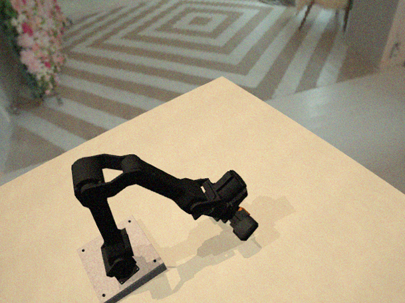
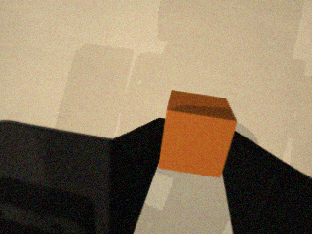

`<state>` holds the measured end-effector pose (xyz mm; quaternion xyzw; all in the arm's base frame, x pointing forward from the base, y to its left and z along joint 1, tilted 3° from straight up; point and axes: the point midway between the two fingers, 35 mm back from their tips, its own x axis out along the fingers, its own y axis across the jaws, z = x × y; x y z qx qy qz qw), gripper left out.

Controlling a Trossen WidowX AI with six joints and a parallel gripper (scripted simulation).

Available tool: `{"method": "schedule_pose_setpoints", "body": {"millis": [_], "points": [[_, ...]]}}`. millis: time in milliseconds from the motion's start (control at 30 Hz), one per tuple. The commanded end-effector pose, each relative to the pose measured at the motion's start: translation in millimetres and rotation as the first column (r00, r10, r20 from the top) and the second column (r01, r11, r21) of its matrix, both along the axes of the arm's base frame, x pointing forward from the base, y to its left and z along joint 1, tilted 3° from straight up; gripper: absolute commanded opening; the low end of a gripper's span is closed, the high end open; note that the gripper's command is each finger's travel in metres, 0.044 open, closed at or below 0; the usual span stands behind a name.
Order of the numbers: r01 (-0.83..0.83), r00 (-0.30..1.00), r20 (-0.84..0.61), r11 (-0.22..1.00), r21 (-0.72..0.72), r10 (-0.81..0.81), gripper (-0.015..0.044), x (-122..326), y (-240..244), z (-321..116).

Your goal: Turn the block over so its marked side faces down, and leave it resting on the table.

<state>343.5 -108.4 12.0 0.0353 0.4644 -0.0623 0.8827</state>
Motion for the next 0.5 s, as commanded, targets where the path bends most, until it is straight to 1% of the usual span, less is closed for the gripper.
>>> {"method": "schedule_pose_setpoints", "body": {"millis": [0, 467], "points": [[0.004, 0.999, 0.037, 1.0, 0.004, -0.004, 0.0, 0.5, -0.3, -10.4], [0.01, 0.971, 0.24, 1.0, -0.023, -0.004, 0.0, 0.9, -0.8, -25.8]]}}
